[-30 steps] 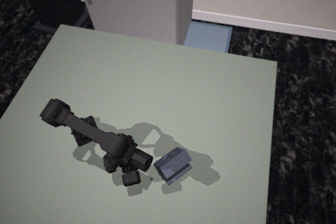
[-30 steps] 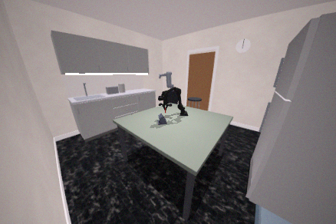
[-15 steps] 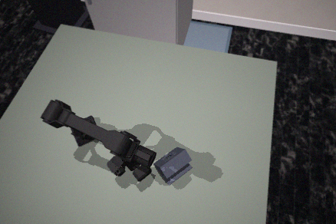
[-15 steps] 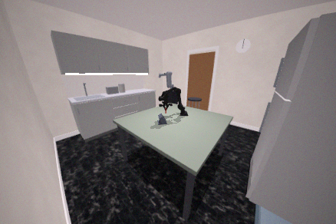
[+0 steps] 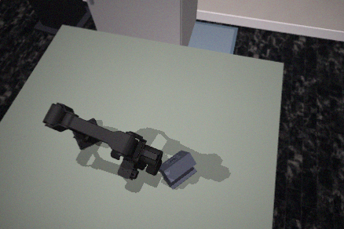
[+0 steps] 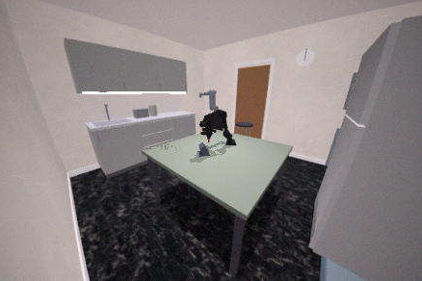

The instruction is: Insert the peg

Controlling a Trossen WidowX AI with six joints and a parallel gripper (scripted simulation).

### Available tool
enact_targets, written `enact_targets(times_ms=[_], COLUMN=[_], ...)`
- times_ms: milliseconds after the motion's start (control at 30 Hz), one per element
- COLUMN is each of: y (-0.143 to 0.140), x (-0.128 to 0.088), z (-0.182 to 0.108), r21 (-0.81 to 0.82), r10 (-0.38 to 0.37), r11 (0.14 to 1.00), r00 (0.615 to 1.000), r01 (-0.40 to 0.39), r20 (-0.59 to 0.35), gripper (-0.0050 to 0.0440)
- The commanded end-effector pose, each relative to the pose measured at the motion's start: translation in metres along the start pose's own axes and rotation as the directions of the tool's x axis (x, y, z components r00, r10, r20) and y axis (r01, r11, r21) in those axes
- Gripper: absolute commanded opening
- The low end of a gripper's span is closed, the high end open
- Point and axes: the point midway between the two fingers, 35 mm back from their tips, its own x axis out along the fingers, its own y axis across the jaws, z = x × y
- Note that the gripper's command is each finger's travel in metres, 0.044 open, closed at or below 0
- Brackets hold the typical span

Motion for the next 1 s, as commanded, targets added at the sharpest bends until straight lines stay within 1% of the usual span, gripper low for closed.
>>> enact_targets(times_ms=[0, 167, 367, 433, 667, 933, 967], y=[0.003, 0.004, 0.005, 0.005, 0.006, 0.007, 0.007], x=[-0.006, -0.006, -0.005, -0.005, -0.005, -0.004, -0.004], z=[-0.003, -0.008, -0.014, -0.014, -0.021, -0.030, -0.030], r21=[-0.124, -0.294, -0.486, -0.486, -0.683, -0.858, -0.858], r10=[0.023, 0.022, 0.020, 0.020, 0.019, 0.017, 0.017], r11=[0.992, 0.955, 0.873, 0.873, 0.730, 0.514, 0.514], r00=[1.000, 1.000, 1.000, 1.000, 1.000, 1.000, 1.000], r01=[-0.023, -0.022, -0.020, -0.020, -0.018, -0.015, -0.015], r20=[-0.001, -0.003, -0.004, -0.004, -0.006, -0.008, -0.008], gripper=[0.0000, 0.0000, 0.0000, 0.0000, 0.0000, 0.0000, 0.0000])
